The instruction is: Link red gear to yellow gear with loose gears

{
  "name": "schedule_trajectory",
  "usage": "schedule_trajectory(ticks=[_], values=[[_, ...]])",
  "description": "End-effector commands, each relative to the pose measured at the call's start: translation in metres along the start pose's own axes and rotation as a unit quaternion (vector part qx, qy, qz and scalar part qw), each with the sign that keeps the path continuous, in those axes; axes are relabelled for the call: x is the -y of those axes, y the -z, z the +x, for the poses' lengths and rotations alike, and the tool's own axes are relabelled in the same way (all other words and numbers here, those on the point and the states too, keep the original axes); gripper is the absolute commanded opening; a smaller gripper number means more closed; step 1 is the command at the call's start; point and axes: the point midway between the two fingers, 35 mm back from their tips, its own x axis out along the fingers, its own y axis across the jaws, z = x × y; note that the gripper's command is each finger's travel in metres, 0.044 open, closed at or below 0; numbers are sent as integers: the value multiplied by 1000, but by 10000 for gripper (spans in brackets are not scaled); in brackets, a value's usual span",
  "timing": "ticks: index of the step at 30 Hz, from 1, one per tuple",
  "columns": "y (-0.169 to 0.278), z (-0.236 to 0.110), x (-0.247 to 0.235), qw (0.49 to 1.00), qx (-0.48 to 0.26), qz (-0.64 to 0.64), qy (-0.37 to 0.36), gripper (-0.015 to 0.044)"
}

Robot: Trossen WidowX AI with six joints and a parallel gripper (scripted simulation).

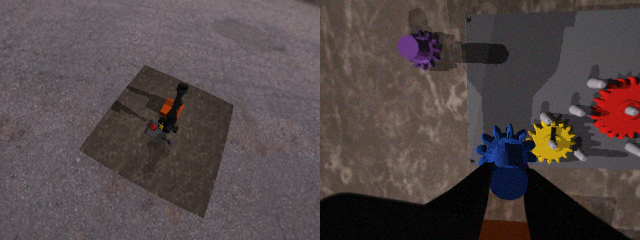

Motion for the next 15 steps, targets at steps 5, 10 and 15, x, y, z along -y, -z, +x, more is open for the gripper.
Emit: schedule_trajectory(ticks=[5,10,15], values=[[-7,8,17,1000,1,2,1,0],[-11,13,28,1000,1,2,0,0],[-15,18,39,1000,2,2,0,0]])
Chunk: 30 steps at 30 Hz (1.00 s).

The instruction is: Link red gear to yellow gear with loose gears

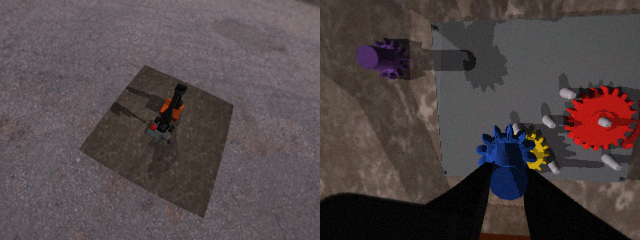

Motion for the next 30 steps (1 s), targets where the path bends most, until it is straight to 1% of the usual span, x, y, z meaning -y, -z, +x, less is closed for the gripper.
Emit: schedule_trajectory(ticks=[1,17,30], values=[[-3,5,10,1000,1,-1,0,0],[-11,20,45,1000,3,-3,0,0],[-10,18,47,1000,3,-3,0,0]])
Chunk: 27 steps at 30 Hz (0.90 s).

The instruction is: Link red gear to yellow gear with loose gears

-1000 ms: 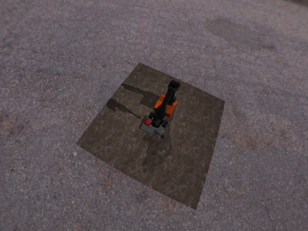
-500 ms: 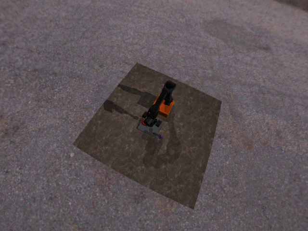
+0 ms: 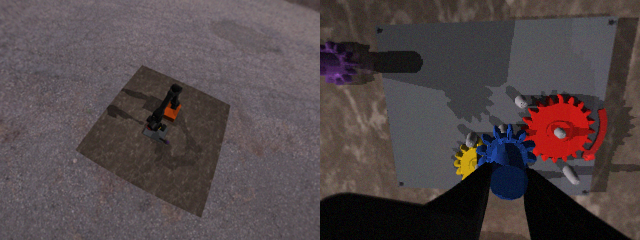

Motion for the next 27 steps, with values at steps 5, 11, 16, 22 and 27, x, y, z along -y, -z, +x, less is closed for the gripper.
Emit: schedule_trajectory(ticks=[5,11,16,22,27], values=[[0,-1,0,1000,0,-1,-1,0],[0,0,0,1000,0,-3,-1,0],[0,3,0,999,0,-34,-1,0],[0,12,0,995,0,-96,-1,0],[0,20,1,994,0,-113,-1,0]])
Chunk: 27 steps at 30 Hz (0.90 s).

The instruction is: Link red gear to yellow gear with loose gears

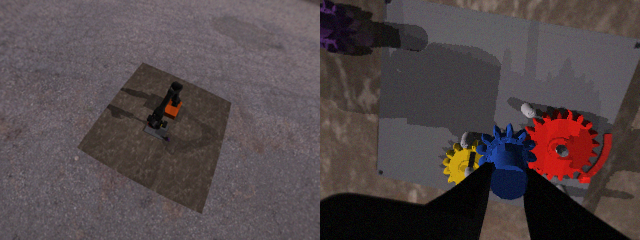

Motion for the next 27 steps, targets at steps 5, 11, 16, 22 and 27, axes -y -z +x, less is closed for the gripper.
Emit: schedule_trajectory(ticks=[5,11,16,22,27], values=[[1,12,0,1000,-2,4,-1,0],[1,21,-1,998,-2,69,-1,0],[1,29,-1,991,-2,137,-1,0],[1,31,-1,979,-2,206,-1,0],[1,31,-1,979,-2,203,-1,0]])
